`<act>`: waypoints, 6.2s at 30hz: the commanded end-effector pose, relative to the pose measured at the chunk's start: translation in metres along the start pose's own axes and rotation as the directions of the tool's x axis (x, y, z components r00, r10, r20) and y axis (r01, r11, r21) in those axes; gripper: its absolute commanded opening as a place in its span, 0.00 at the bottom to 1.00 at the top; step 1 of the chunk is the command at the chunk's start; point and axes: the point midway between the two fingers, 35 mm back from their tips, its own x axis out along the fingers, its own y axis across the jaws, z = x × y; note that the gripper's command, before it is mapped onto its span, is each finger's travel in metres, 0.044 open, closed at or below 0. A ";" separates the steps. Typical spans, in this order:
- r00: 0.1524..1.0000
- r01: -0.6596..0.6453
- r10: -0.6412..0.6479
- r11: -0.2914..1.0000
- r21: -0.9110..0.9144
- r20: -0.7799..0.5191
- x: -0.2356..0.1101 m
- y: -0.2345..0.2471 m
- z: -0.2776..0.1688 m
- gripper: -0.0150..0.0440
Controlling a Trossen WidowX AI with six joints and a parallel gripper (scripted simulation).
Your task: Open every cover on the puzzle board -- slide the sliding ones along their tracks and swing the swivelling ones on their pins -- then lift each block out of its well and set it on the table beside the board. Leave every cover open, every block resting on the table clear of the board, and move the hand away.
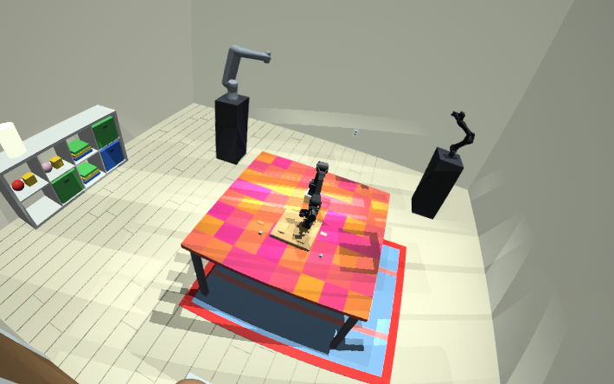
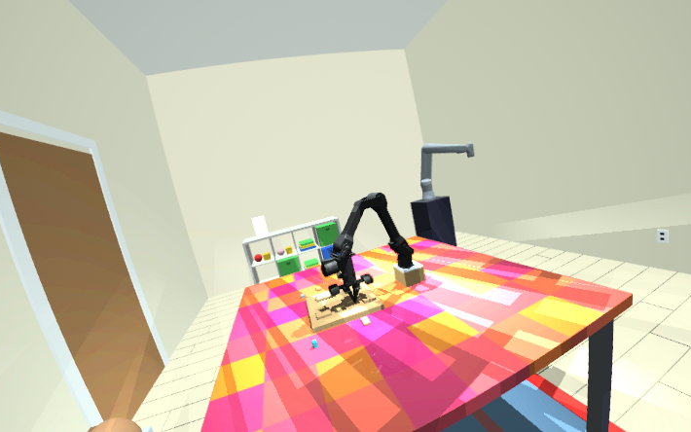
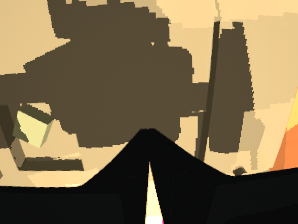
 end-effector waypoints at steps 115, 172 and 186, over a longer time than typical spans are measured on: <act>1.000 0.001 -0.001 1.000 0.003 0.007 -0.036 0.001 0.089 0.25; 1.000 0.010 -0.010 1.000 0.004 0.002 -0.052 -0.095 0.047 0.25; 1.000 0.010 -0.010 1.000 0.004 0.002 -0.038 -0.094 0.047 0.25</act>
